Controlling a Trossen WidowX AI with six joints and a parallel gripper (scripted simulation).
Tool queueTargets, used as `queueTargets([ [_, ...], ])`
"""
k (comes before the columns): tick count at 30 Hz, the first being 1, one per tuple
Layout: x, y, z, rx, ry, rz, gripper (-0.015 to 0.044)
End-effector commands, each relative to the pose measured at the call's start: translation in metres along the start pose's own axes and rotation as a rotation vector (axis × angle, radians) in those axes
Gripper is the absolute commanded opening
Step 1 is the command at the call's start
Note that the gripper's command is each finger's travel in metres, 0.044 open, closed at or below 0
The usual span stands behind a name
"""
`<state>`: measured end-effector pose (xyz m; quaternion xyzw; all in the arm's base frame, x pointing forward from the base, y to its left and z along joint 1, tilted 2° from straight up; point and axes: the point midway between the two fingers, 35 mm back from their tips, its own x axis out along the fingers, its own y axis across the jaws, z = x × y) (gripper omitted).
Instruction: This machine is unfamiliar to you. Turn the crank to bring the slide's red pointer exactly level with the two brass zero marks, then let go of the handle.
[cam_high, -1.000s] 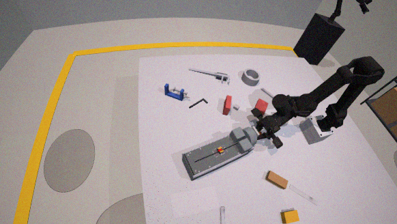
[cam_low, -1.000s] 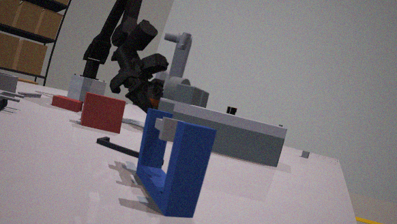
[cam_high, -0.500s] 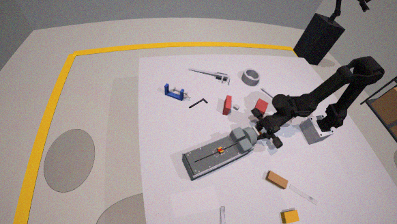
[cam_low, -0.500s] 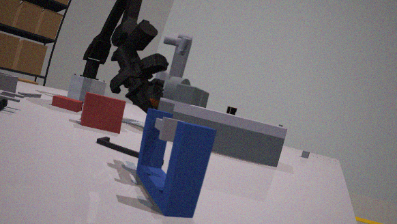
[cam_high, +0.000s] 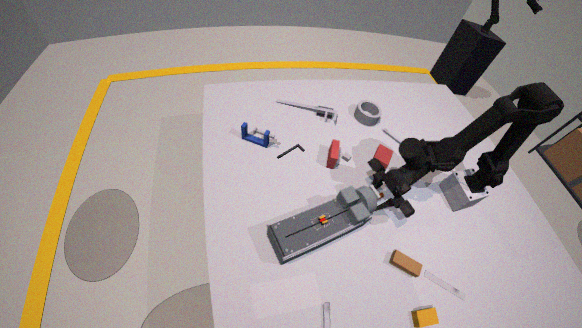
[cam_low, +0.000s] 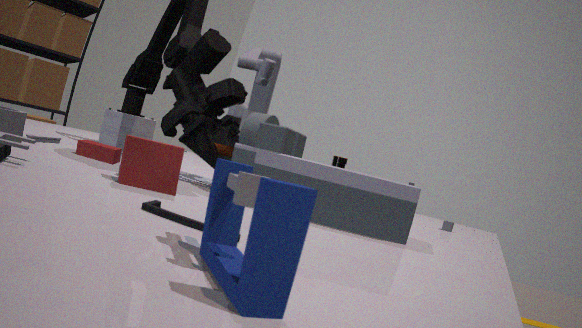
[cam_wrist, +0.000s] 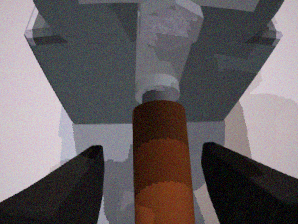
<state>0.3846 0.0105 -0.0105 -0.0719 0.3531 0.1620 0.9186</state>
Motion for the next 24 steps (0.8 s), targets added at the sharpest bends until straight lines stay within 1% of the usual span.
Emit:
queueTargets([
  [1, 0.000, 0.000, 0.000, 0.000, 0.000, -0.001, 0.0315],
  [6, 0.000, 0.000, 0.000, 0.000, 0.000, -0.001, 0.0440],
  [24, -0.036, 0.000, 0.038, 0.000, -0.001, 0.000, 0.0440],
])
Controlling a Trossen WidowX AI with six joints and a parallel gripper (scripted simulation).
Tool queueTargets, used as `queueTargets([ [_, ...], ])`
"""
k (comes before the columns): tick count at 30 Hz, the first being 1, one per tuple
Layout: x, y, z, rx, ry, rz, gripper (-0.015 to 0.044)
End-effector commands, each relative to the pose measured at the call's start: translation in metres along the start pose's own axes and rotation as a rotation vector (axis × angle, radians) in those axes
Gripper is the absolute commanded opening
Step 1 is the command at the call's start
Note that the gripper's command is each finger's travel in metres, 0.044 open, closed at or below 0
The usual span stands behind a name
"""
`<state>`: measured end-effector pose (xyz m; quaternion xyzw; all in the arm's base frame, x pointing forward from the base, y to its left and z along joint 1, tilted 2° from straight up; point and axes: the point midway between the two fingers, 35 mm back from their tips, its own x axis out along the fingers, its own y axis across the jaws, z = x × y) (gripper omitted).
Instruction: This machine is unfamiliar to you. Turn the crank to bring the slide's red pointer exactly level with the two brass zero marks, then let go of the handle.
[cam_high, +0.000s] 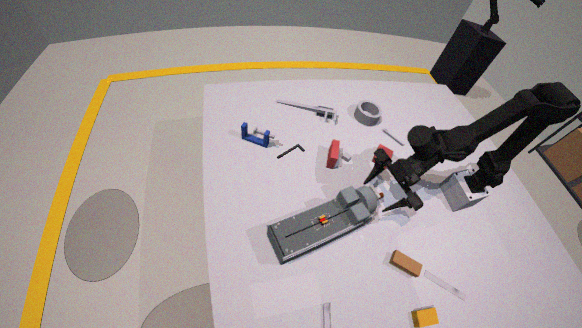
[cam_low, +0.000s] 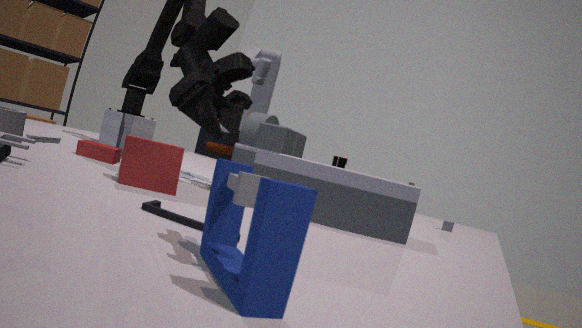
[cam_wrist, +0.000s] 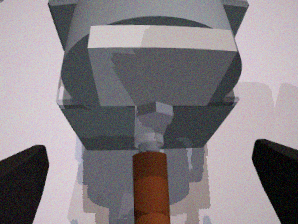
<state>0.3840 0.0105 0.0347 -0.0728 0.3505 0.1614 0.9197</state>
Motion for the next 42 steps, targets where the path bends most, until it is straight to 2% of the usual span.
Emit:
queueTargets([
  [1, -0.008, 0.000, 0.008, 0.001, 0.004, 0.002, 0.0440],
  [14, -0.085, 0.000, 0.086, 0.000, 0.000, 0.000, 0.0440],
  [42, -0.003, 0.011, 0.176, 0.169, 0.079, -0.085, 0.0440],
])
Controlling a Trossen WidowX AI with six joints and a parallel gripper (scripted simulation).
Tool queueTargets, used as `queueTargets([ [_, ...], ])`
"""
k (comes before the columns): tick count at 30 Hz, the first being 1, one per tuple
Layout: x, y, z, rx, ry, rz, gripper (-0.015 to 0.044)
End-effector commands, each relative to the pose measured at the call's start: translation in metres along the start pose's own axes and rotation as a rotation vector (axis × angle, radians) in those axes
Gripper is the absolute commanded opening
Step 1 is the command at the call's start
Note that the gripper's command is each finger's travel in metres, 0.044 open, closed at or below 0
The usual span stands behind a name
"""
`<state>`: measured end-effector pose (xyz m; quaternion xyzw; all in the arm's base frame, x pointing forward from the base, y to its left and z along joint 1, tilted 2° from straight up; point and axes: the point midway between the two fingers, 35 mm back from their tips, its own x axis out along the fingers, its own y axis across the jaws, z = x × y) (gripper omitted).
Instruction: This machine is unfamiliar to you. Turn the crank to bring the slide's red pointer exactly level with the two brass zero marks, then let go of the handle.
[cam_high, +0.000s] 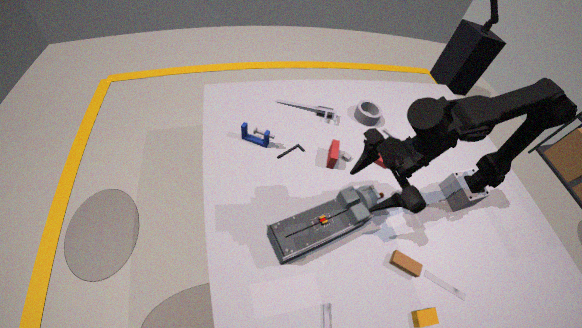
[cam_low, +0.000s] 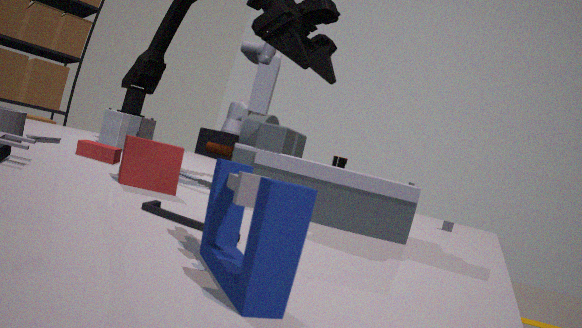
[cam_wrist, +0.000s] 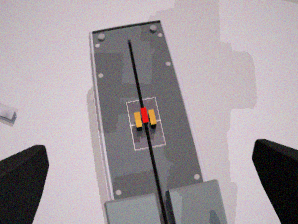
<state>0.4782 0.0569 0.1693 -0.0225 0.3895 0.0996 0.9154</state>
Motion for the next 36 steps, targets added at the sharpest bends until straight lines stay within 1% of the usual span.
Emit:
queueTargets([
  [1, 0.010, 0.005, 0.005, 0.021, 0.011, -0.013, 0.0440],
  [7, 0.043, 0.003, -0.023, 0.021, 0.011, -0.013, 0.0440],
  [9, 0.047, 0.002, -0.027, 0.021, 0.011, -0.013, 0.0440],
  [29, 0.046, 0.003, -0.026, 0.021, 0.011, -0.013, 0.0440],
  [36, 0.010, 0.005, 0.005, 0.015, 0.011, -0.008, 0.0440],
])
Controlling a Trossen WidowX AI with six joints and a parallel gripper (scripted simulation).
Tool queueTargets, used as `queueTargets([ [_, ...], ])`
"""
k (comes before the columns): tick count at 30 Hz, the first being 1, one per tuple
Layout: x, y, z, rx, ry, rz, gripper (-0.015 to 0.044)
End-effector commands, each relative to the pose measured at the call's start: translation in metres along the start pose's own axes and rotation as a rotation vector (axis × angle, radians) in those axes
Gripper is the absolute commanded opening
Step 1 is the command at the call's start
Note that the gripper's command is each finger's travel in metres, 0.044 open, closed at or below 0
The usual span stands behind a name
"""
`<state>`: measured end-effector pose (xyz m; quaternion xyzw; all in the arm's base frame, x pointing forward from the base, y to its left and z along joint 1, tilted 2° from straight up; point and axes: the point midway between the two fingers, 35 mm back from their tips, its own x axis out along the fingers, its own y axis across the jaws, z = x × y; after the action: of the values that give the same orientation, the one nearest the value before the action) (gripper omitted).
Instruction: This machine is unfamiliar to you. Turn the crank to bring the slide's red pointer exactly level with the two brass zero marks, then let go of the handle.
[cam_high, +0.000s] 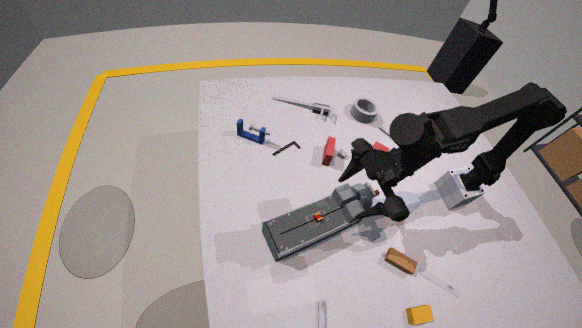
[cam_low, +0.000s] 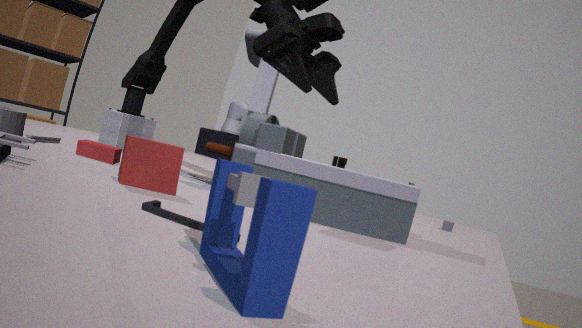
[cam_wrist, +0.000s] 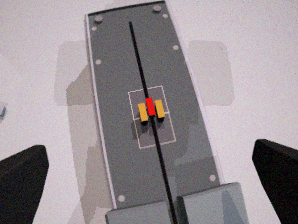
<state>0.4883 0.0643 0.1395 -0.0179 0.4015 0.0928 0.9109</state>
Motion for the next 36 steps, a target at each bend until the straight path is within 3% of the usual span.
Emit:
queueTargets([
  [1, -0.021, 0.002, 0.018, -0.001, -0.014, -0.001, 0.0440],
  [27, -0.093, -0.030, -0.075, -0.163, -0.088, 0.070, 0.0440],
  [36, -0.076, -0.033, -0.088, -0.168, -0.090, 0.072, 0.0440],
])
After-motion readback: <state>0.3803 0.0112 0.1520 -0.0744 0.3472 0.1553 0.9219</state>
